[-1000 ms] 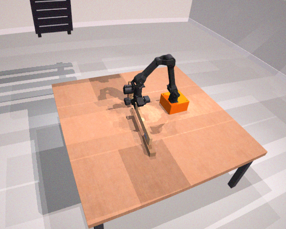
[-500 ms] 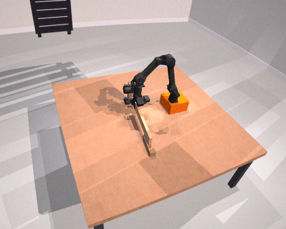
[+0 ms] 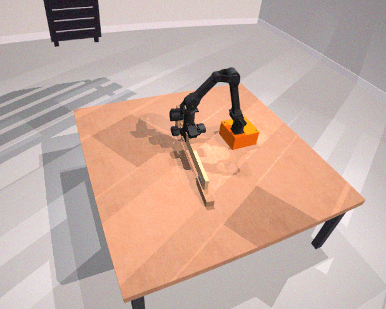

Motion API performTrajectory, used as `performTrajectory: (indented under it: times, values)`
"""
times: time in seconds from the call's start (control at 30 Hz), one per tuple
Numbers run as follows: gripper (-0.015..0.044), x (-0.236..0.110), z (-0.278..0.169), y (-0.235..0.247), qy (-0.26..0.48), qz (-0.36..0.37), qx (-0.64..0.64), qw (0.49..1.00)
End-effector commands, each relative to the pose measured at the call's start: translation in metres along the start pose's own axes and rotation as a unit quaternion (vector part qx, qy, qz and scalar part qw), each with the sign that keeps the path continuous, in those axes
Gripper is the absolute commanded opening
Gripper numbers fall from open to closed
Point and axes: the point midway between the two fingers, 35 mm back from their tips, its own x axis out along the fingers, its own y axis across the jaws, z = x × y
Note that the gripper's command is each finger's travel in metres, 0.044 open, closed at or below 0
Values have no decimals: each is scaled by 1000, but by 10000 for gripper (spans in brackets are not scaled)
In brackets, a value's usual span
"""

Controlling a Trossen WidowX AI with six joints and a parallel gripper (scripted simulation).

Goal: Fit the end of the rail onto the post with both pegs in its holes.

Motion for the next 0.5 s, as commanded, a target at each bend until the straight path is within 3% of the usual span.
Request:
performTrajectory:
  times: [0.0, 0.47]
  values:
    - [0, -4, -2, -3, 0, -6, -2, 1000]
    - [0, -4, -6, -4, 0, -6, -2, 1000]
